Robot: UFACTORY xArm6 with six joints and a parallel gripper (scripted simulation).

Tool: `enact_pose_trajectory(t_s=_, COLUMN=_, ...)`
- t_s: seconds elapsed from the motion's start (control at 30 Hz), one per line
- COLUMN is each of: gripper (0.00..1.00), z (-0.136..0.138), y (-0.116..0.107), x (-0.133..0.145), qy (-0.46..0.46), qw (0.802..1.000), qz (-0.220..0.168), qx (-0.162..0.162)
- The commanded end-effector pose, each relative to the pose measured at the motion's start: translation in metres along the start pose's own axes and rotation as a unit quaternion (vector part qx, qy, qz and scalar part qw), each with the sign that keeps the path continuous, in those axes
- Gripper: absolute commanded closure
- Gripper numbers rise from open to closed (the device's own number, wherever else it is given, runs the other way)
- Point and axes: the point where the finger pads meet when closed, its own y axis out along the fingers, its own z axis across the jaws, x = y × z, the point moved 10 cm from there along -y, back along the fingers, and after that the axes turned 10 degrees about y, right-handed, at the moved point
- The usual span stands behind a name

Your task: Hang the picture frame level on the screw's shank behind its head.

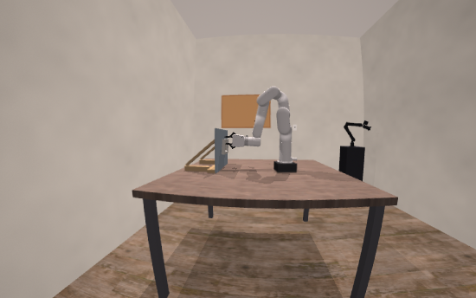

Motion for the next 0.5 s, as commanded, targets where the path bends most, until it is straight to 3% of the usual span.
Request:
enact_pose_trajectory(t_s=0.0, gripper=0.50, z=-0.0010, y=0.0005, x=0.0000, qy=0.000, qw=1.000, qz=0.000, qx=-0.002)
enact_pose_trajectory(t_s=0.47, gripper=0.50, z=-0.0010, y=-0.0074, x=0.0000, qy=0.000, qw=1.000, qz=0.000, qx=-0.002)
